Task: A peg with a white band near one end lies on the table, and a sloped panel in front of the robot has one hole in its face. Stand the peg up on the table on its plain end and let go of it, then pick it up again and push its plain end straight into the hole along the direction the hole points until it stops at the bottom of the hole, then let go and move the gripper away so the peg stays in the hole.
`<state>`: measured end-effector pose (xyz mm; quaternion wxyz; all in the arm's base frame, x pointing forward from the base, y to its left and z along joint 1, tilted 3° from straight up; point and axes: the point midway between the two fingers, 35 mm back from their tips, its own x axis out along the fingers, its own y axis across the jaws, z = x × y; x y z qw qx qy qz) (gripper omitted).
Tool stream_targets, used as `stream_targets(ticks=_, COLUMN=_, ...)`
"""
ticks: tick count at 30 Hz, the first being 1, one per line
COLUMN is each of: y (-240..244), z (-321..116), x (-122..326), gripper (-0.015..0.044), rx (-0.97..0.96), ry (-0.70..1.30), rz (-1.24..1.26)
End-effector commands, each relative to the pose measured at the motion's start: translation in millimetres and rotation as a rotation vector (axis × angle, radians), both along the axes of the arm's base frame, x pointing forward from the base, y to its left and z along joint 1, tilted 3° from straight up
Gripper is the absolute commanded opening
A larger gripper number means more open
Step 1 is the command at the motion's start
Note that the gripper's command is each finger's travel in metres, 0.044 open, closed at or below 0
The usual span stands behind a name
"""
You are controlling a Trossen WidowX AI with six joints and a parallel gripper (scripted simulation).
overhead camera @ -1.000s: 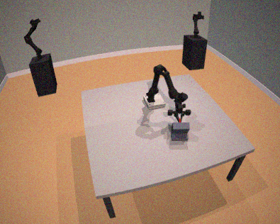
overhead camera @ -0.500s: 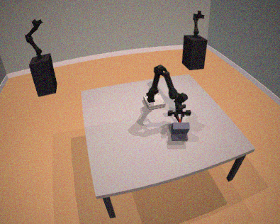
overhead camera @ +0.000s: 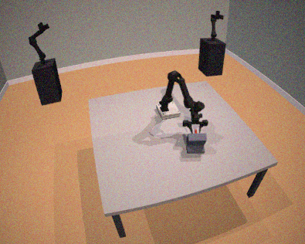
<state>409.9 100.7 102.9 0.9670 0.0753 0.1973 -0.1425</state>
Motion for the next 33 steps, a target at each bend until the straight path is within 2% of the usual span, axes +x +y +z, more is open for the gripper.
stream_targets(ticks=1, y=0, z=1, x=-1, gripper=0.0367, rx=0.000, ry=0.000, rz=0.000)
stream_targets(ticks=4, y=1, z=2, x=-3, gripper=0.0440, rx=0.000, ry=0.001, rz=0.000)
stream_targets(ticks=33, y=18, z=21, x=-39, gripper=0.0440, rx=0.002, ry=0.015, rz=0.002)
